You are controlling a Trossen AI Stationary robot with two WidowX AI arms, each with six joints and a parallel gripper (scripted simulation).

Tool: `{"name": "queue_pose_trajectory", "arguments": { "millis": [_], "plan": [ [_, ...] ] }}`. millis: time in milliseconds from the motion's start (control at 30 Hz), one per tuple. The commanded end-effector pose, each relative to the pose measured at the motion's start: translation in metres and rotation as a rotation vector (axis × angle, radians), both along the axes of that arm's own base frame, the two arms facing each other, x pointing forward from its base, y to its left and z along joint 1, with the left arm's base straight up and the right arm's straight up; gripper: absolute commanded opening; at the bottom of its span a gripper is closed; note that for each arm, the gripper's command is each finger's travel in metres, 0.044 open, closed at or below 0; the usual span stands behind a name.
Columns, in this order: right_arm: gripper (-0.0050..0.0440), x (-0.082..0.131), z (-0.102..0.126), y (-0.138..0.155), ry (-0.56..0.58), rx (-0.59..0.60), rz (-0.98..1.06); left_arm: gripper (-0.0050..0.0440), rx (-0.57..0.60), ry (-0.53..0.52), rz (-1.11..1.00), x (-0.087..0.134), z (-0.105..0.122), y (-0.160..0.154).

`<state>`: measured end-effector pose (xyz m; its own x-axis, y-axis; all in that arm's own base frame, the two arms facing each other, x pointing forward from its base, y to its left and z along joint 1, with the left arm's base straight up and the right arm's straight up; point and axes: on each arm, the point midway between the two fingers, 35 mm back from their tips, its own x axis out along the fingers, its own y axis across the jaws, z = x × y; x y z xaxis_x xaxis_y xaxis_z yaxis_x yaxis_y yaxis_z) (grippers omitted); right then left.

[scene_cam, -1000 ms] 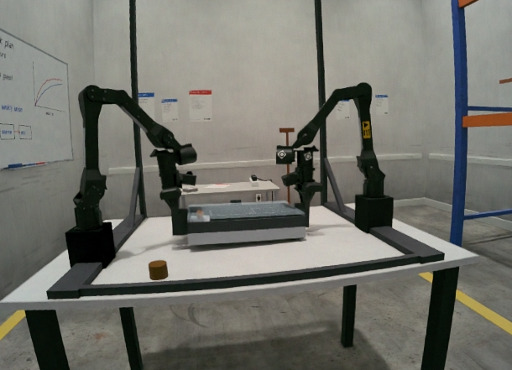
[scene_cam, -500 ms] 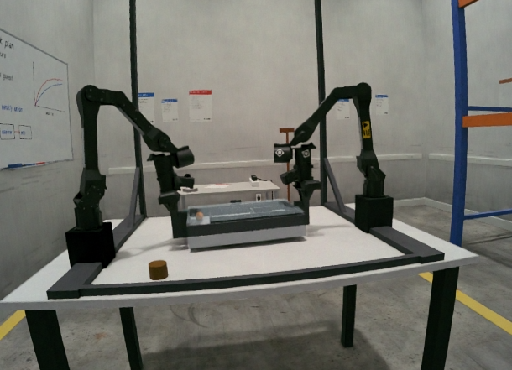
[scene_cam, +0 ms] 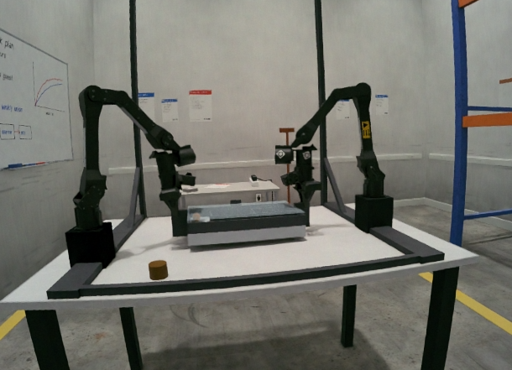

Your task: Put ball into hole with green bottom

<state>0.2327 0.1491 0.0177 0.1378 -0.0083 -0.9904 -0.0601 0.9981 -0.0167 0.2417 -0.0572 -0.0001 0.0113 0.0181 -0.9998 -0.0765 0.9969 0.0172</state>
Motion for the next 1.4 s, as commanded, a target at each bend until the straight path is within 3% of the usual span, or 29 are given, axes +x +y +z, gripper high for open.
{"name": "queue_pose_trajectory", "arguments": {
  "millis": [0,233,400,467,500,567,600,667,733,767,1100,1133,1167,1367],
  "plan": [
    [-0.005,0.01,0.019,0.003,-0.005,0.059,0.003,-0.005,-0.039,-0.066,-0.003,0.004,0.003,0.0],
    [-0.005,0.0,0.002,-0.002,-0.034,0.083,0.002,-0.005,-0.074,-0.015,-0.004,0.011,0.013,0.001],
    [-0.005,0.001,0.004,0.0,-0.039,0.061,-0.001,-0.005,-0.056,-0.016,-0.006,0.009,0.012,-0.002],
    [-0.005,-0.002,-0.007,0.0,-0.059,0.024,-0.002,-0.005,-0.024,0.01,-0.003,0.013,0.019,-0.002],
    [-0.005,0.004,0.002,0.005,-0.052,0.028,-0.001,-0.005,-0.016,-0.008,-0.003,0.01,0.014,-0.003],
    [-0.005,-0.002,-0.009,0.002,-0.07,0.005,-0.002,-0.005,-0.004,0.021,-0.003,0.013,0.021,-0.004],
    [-0.005,-0.002,-0.007,0.0,-0.077,0.054,0.001,-0.005,-0.052,0.018,-0.003,0.014,0.023,-0.001],
    [-0.005,0.007,0.006,0.006,-0.048,0.008,-0.003,-0.005,0.004,-0.022,-0.002,0.006,0.013,-0.003],
    [-0.005,-0.001,-0.006,0.0,-0.076,0.041,0.002,-0.005,-0.04,0.014,-0.003,0.013,0.023,-0.001],
    [-0.005,0.007,0.008,0.005,-0.057,0.05,0.002,-0.005,-0.029,-0.015,-0.005,0.007,0.014,-0.001],
    [-0.005,0.011,0.017,0.005,0.008,0.027,0.002,-0.005,-0.01,-0.073,-0.002,0.004,0.003,-0.003],
    [-0.005,0.006,0.009,0.005,-0.013,-0.001,-0.001,-0.005,0.01,-0.04,-0.002,0.007,0.005,-0.004],
    [-0.005,0.001,0.005,0.0,-0.021,0.045,0.002,-0.005,-0.041,-0.04,-0.003,0.011,0.013,-0.002],
    [-0.005,-0.001,-0.004,0.0,-0.071,0.046,-0.002,-0.005,-0.046,0.014,-0.005,0.013,0.019,-0.002]
  ]
}}
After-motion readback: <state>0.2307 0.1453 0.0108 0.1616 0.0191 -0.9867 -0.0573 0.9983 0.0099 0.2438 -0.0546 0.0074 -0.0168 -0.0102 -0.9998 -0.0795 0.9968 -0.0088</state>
